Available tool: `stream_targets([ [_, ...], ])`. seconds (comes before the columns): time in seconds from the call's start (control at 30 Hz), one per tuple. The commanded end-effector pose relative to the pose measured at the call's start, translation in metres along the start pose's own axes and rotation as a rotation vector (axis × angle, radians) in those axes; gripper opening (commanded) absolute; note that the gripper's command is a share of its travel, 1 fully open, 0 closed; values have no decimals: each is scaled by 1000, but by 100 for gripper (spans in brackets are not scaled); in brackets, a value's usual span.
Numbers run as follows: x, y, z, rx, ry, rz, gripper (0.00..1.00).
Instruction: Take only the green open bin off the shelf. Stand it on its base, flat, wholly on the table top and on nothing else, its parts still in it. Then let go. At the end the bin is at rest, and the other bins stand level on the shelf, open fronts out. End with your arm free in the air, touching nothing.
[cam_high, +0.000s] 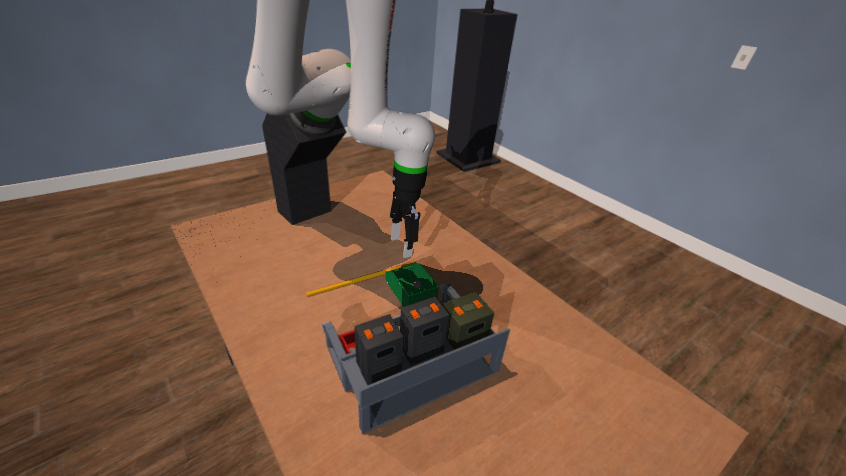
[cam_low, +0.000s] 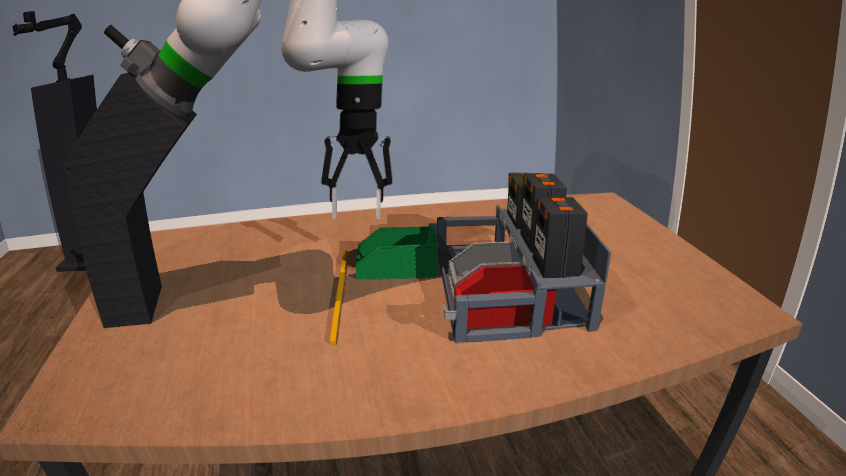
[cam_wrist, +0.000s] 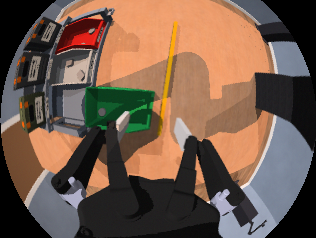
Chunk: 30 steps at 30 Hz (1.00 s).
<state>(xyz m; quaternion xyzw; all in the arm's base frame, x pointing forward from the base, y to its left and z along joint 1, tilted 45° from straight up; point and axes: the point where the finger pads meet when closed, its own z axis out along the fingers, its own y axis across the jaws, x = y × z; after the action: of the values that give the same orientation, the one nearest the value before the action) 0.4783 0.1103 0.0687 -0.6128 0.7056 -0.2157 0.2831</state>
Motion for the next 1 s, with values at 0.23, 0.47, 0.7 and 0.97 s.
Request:
stream_targets([
  [0.23,0,0,1,46,-48,0,57],
  [0.47,0,0,1,27,-29,0,57],
  [0.7,0,0,1,46,-48,0,57],
  [0.97,0,0,0,9,-9,0,57],
])
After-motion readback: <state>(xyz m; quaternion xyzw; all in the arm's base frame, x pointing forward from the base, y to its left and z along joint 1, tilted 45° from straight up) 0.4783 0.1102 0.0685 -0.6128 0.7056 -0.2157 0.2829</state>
